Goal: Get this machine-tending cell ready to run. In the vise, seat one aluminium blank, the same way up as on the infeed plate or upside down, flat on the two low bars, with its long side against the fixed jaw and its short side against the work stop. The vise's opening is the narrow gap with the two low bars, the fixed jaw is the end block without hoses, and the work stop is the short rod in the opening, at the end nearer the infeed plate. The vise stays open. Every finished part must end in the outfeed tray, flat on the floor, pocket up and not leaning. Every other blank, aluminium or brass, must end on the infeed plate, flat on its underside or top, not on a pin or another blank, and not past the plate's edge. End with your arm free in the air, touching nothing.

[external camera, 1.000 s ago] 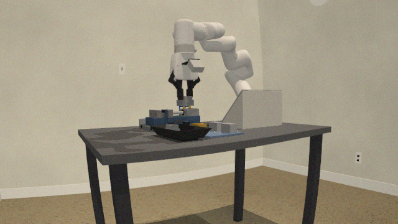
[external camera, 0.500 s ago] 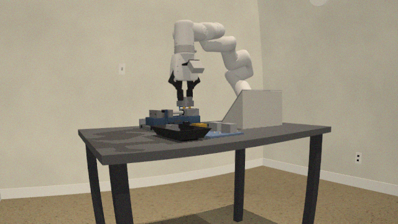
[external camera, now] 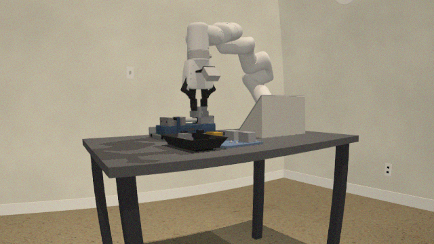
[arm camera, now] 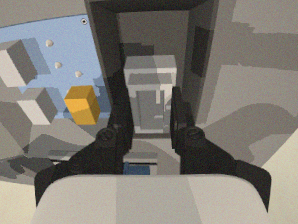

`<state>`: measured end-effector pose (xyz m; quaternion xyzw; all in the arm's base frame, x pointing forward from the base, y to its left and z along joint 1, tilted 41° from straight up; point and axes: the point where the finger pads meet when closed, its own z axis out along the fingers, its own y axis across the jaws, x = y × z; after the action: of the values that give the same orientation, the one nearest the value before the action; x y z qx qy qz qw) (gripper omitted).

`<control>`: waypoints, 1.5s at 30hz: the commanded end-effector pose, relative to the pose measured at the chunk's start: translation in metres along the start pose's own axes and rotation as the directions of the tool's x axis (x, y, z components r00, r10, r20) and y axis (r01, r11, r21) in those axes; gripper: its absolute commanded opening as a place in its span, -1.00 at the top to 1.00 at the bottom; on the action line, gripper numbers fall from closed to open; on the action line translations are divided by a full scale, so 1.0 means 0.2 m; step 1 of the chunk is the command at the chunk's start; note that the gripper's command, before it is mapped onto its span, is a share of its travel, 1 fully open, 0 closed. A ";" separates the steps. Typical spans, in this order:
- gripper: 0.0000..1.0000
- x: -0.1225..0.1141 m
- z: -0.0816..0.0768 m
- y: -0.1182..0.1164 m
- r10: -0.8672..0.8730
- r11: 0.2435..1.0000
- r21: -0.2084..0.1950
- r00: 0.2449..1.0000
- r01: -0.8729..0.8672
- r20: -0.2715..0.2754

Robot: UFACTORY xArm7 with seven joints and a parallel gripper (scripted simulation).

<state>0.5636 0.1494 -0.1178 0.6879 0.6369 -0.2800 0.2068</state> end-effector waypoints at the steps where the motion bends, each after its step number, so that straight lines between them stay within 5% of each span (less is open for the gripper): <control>1: 1.00 0.00 0.01 0.01 0.000 1.000 -0.005 1.000 0.000 -0.003; 45: 1.00 0.01 0.36 0.01 0.000 1.000 -0.005 1.000 0.000 -0.004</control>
<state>0.5553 0.1026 -0.1732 0.6879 0.6368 -0.2802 0.2067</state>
